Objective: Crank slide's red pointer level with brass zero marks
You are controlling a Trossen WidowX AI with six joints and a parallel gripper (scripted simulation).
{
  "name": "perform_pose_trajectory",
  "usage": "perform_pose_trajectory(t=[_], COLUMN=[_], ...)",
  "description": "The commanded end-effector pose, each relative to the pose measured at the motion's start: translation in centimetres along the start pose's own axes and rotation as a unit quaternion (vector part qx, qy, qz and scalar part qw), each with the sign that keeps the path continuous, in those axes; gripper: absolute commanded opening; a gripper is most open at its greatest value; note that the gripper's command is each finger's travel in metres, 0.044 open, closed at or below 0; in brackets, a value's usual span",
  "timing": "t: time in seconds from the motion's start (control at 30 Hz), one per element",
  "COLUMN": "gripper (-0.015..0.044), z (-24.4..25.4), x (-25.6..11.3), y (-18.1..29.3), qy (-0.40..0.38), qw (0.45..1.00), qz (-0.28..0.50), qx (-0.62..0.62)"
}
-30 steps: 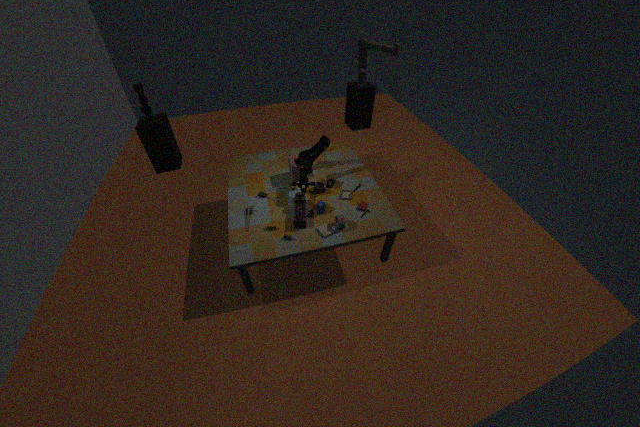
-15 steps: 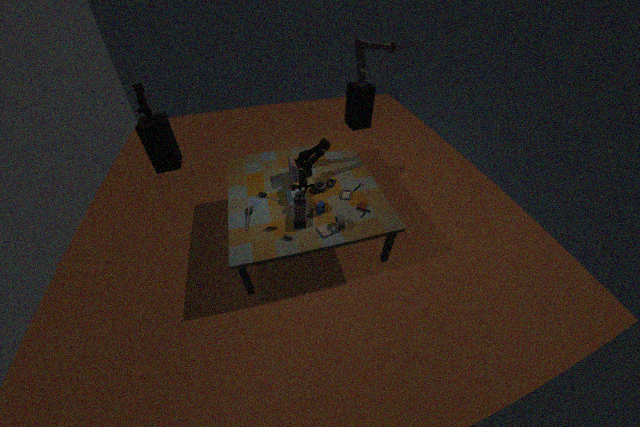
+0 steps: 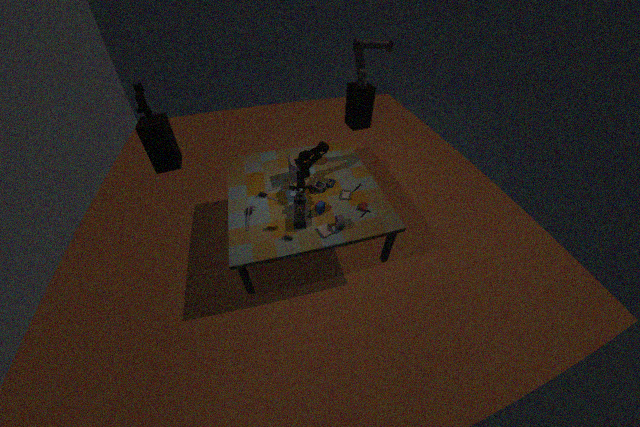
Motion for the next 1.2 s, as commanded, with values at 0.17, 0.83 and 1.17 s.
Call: perform_pose_trajectory(t=[0.17,0.83,1.17], gripper=[0.0000,0.0000,0.0000], z=[-1.3,-2.7,-3.3], x=[0.1,-0.3,-0.8], y=[0.4,0.1,-0.2], qy=[0.007,0.007,0.007], qw=[1.000,1.000,1.000], qz=[0.002,0.002,0.002], qx=[0.001,0.001,0.001])
Point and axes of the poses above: the point midway between the two fingers, 35 mm back from their tips, its own x axis out along the fingers, its own z axis across the jaws, y = z × x, the point moved 3 cm from there along -x, back along the fingers, and after that the axes turned 8 degrees about -x, right-handed, at the moved point
